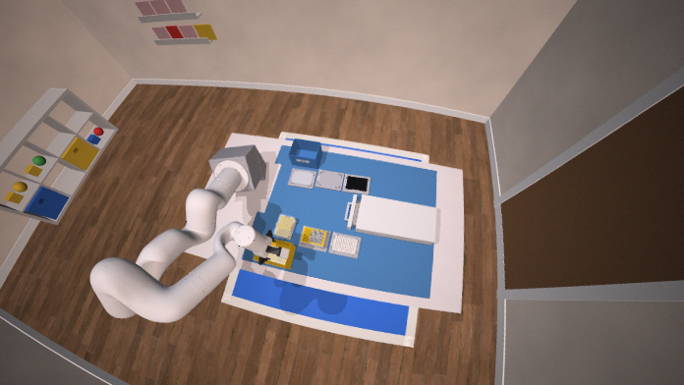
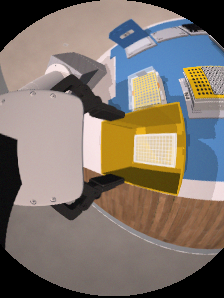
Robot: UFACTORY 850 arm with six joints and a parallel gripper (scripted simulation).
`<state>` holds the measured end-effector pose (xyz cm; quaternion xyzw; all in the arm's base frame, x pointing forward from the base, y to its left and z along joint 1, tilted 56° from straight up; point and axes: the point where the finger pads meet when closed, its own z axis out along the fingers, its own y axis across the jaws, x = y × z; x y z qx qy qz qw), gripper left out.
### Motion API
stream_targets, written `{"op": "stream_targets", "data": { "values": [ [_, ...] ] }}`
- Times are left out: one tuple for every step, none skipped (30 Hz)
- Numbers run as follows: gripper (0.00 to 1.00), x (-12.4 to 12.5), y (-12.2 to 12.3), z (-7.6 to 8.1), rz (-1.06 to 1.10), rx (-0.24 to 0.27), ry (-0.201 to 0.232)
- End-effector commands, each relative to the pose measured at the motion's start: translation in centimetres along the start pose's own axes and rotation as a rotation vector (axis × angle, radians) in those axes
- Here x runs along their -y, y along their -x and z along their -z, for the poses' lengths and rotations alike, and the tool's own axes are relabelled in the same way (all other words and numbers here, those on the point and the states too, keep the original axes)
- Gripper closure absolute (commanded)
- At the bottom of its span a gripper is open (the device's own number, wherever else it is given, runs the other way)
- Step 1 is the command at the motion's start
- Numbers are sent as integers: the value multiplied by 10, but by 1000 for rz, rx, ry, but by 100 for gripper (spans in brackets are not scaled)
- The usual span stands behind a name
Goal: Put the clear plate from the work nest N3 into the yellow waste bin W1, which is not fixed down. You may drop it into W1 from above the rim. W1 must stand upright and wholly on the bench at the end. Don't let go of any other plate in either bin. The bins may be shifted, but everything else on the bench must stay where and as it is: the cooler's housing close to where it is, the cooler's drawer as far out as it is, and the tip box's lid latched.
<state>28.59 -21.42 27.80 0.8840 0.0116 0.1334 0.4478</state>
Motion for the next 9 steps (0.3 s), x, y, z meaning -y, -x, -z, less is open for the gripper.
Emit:
{"op": "stream_targets", "data": {
  "values": [
    [0, 12, -5, 4, 0, 0, 0],
    [0, 17, -7, 5, 0, 0, 0],
    [0, 21, -9, 6, 0, 0, 0],
    [0, 26, -10, 8, 0, 0, 0],
    [0, 30, -12, 9, 0, 0, 0],
    [0, 34, -14, 10, 0, 0, 0],
    [0, 39, -16, 12, 0, 0, 0],
    [0, 39, -16, 12, 0, 0, 0],
    [0, 39, -16, 12, 0, 0, 0]
  ]
}}
